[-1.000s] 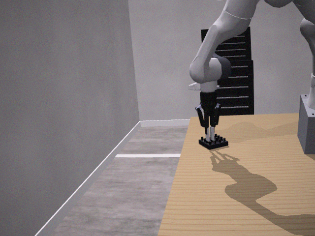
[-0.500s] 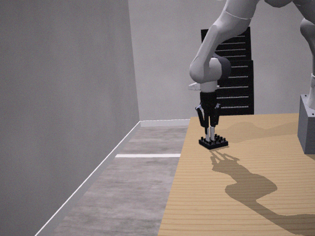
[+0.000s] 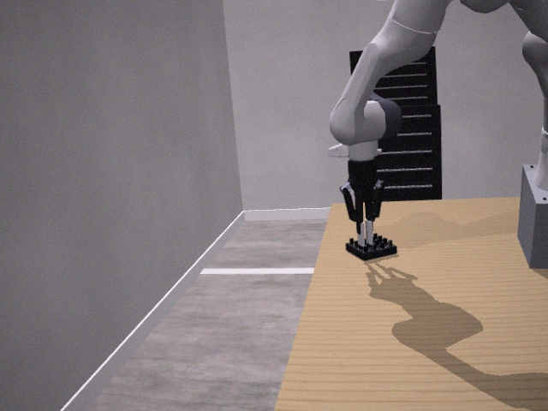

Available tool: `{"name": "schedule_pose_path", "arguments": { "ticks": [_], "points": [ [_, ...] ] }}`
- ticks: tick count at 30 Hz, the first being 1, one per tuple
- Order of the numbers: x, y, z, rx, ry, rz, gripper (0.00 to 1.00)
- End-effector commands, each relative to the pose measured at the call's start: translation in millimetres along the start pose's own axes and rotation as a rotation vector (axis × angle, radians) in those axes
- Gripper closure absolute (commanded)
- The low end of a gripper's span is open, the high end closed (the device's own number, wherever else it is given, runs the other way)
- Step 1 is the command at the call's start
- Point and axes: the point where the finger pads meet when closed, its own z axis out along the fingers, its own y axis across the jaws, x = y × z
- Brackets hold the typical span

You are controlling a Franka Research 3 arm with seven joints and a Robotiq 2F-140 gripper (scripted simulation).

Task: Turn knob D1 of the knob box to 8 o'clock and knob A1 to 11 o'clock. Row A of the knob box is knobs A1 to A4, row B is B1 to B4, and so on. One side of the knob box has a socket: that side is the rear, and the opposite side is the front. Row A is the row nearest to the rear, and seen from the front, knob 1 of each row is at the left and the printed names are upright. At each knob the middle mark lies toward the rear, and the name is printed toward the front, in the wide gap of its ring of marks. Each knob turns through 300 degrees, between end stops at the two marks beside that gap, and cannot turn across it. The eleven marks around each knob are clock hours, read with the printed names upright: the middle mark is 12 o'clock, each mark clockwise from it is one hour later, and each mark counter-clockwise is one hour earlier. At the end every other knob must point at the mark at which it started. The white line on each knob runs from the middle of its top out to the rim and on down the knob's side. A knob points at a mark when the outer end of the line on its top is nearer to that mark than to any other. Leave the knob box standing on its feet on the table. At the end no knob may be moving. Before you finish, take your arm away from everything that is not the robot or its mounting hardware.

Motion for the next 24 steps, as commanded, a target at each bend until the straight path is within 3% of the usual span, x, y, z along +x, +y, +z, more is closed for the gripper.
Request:
{"name": "schedule_pose_path", "arguments": {
  "ticks": [1, 24],
  "points": [
    [1.3, 1.1, 0.1, 0.0, 0.002, 0.0, 0.88],
    [1.3, 1.1, 12.4, 0.0, 0.002, 0.0, 0.88]
  ]
}}
